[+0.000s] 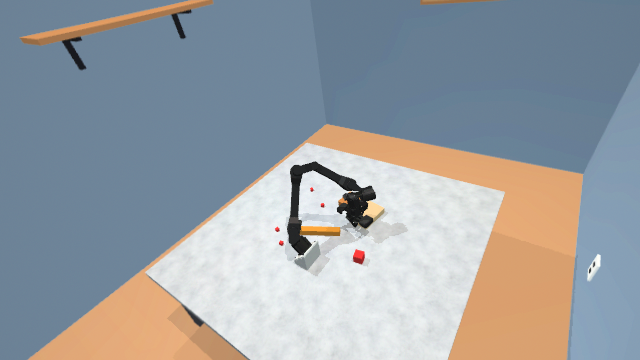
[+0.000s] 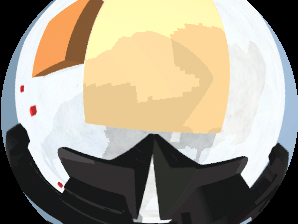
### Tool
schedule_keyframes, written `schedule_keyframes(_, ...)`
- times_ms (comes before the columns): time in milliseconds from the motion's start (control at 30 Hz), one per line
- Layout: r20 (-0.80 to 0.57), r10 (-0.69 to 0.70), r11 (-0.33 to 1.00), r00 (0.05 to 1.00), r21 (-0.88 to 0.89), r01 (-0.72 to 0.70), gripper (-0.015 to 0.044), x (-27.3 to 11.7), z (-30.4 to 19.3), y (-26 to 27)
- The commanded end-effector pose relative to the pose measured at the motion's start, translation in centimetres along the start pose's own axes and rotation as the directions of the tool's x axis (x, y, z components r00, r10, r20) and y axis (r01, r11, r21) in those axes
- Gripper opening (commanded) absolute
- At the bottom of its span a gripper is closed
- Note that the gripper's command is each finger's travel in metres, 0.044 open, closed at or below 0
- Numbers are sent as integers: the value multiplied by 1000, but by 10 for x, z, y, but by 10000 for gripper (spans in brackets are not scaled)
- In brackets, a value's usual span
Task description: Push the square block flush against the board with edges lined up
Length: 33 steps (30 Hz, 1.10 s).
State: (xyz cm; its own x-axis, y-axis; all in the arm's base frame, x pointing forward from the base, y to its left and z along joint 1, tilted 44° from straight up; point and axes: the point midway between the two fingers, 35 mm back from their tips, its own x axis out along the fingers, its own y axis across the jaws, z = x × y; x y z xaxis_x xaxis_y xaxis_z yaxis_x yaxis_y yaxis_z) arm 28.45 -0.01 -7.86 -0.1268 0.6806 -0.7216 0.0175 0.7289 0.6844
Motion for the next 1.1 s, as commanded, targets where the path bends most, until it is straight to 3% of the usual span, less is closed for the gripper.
schedule_keyframes(0,5,-4,1000,1000,-6,4,0,-2,-5,0)
schedule_keyframes(633,3,-4,1000,1000,-5,4,0,-1,-36,-1)
schedule_keyframes(800,3,-6,1000,1000,-4,6,0,-53,-32,-1)
schedule_keyframes(1067,19,-8,999,1000,50,7,0,-55,-24,-4)
